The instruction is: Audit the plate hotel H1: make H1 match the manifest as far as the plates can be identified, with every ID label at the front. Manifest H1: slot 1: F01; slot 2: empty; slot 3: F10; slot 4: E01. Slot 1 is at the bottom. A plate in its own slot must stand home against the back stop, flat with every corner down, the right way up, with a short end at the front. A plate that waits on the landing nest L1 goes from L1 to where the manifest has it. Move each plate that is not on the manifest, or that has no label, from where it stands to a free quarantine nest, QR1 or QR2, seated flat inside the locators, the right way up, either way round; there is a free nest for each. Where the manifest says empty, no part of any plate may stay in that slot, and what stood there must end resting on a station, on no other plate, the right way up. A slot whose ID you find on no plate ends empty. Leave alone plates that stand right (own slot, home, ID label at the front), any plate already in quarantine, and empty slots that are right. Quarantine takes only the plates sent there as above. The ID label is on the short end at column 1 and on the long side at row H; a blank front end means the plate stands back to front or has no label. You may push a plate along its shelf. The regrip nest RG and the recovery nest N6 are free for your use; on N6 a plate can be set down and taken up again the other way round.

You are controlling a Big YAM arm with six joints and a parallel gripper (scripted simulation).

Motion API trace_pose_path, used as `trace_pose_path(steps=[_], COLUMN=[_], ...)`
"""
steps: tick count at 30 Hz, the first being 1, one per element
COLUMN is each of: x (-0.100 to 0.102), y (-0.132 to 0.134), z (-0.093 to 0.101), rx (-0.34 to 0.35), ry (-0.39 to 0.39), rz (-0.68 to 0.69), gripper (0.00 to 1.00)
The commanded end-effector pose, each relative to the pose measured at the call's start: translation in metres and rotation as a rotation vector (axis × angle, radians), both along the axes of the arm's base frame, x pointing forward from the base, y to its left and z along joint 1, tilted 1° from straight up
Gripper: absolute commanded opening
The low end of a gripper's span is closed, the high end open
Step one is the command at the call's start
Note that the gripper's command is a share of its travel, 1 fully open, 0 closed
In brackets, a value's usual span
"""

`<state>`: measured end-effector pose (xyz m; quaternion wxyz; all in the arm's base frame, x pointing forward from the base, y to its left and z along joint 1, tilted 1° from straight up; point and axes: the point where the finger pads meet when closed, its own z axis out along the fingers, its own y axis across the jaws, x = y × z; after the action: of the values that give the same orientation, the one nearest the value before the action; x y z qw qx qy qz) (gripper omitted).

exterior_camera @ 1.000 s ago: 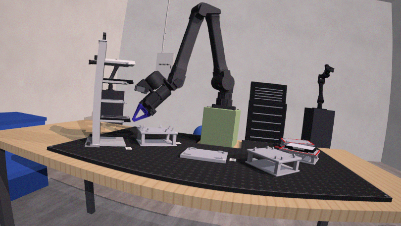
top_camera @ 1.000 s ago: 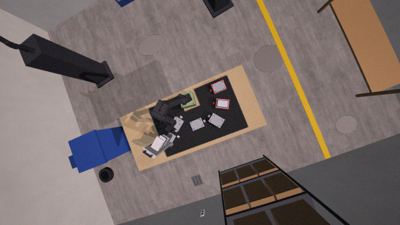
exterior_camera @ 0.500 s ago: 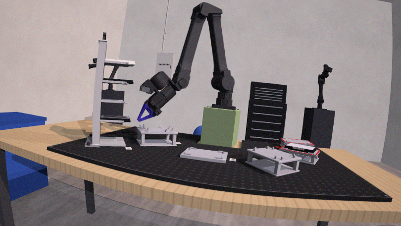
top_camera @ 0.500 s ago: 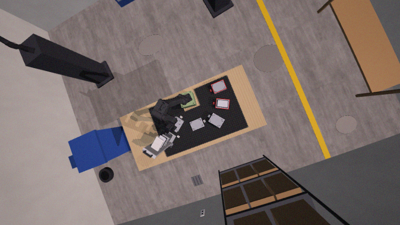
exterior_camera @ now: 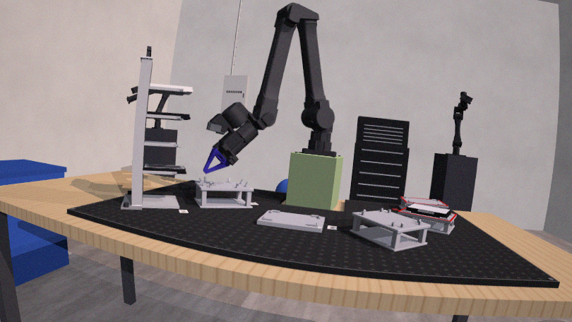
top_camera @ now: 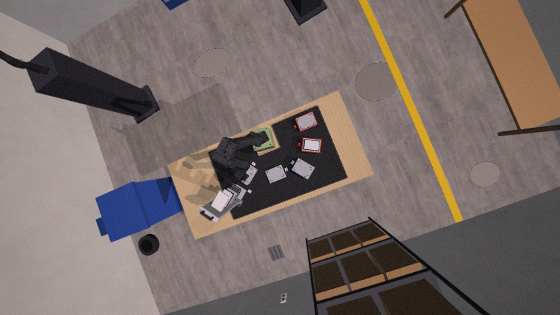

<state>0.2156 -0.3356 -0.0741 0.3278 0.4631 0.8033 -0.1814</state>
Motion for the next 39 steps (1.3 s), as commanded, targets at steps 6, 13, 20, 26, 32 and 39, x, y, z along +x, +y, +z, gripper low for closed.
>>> trace_pose_path(steps=[6,13,20,26,32,39], x=[0.002,-0.004,-0.008,-0.013,-0.017,-0.016], y=[0.004,0.015,0.022,0.031,0.034,0.031], z=[0.015,0.014,0.014,0.014,0.023,0.038], rx=[-0.039,-0.038,-0.037,-0.037,-0.014,-0.019], ry=[-0.034,-0.034,-0.034,-0.033,-0.018,-0.021], rz=[-0.002,-0.001,-0.001,-0.001,-0.006,-0.008], gripper=[0.0,0.0,0.0,0.0,0.0,0.0])
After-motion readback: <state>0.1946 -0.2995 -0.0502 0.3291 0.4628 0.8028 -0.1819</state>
